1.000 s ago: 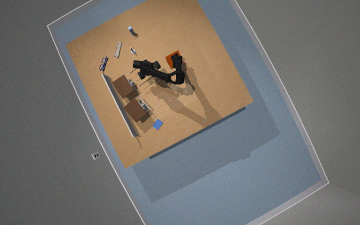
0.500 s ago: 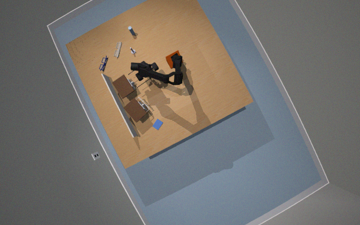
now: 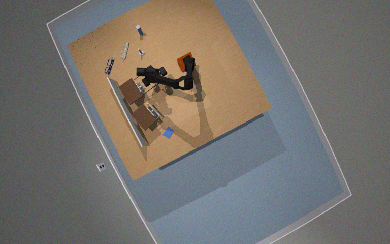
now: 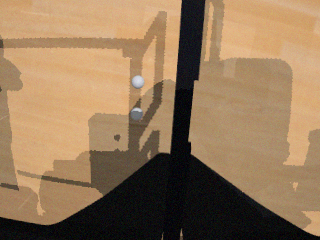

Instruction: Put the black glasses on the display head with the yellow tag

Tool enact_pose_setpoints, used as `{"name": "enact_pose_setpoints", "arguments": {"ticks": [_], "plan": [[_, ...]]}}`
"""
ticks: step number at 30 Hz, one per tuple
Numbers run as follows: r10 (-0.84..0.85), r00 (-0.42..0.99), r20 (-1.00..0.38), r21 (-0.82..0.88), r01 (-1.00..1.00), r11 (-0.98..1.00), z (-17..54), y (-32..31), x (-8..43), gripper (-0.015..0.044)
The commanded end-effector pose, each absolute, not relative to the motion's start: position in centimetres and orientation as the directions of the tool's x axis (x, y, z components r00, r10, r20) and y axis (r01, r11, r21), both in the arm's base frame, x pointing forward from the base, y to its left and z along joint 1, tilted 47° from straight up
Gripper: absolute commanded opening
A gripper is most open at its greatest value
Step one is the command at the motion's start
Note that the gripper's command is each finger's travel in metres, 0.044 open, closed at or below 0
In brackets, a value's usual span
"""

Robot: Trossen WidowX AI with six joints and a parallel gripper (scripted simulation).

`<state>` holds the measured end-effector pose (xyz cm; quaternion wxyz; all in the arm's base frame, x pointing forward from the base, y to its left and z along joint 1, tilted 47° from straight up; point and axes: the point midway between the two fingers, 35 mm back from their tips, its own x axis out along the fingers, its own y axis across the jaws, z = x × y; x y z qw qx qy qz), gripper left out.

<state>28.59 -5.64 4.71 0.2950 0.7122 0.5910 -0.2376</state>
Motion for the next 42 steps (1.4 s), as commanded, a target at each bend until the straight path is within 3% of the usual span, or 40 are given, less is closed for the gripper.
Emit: {"name": "enact_pose_setpoints", "arguments": {"ticks": [1,42], "plan": [[0.703,0.194,-0.684,0.141,0.981,-0.134,4.8,-5.7,29.2,0.0000],[0.707,0.194,-0.680,0.142,0.981,-0.132,5.4,-6.2,35.4,0.0000]]}}
